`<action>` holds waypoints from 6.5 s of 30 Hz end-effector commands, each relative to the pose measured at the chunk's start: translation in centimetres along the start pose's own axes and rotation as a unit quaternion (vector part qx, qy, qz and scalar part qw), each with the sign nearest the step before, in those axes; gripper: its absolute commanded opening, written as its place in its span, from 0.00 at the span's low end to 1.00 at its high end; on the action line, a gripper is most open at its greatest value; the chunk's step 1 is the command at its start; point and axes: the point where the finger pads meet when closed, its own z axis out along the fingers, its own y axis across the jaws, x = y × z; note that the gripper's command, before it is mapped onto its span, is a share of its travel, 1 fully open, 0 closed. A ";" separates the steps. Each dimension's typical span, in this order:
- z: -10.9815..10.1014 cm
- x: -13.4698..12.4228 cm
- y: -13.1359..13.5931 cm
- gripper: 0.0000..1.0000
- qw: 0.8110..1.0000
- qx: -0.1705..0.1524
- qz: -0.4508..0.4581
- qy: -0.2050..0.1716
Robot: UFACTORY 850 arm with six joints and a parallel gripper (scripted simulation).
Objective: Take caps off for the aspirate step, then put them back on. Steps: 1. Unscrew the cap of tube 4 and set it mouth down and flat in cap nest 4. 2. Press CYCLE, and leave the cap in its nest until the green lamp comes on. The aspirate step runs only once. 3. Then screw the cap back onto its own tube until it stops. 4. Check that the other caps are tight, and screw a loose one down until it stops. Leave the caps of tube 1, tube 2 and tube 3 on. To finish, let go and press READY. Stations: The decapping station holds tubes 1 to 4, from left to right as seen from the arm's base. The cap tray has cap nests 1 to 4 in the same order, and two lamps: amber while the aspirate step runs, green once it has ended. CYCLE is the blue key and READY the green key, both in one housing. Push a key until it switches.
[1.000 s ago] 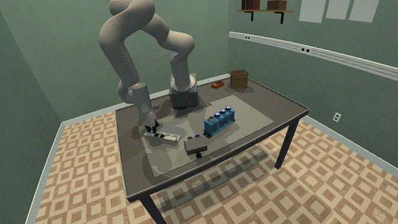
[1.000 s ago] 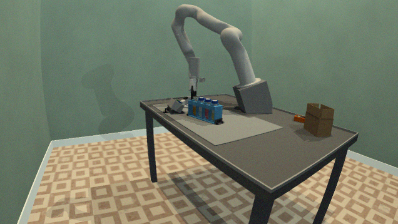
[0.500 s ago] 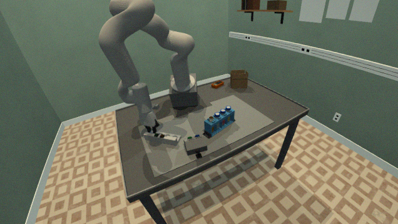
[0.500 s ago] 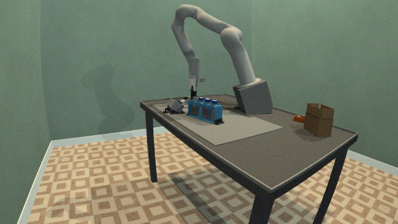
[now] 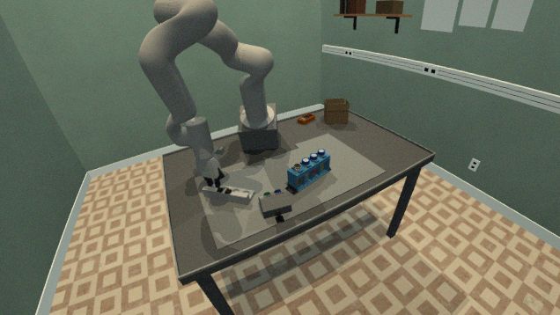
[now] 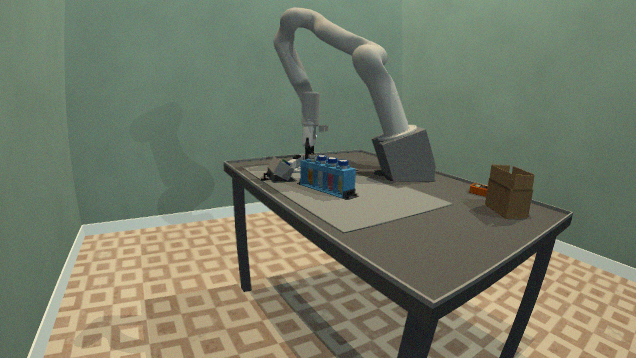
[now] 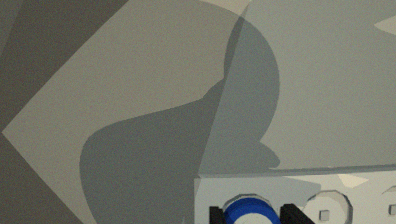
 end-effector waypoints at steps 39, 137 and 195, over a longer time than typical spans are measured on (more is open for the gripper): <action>-0.8 0.0 0.0 0.46 1.000 0.000 0.000 0.000; -8.0 -0.7 28.7 0.00 0.880 0.000 0.475 0.000; -5.3 -0.8 31.0 0.00 0.880 0.000 0.475 0.000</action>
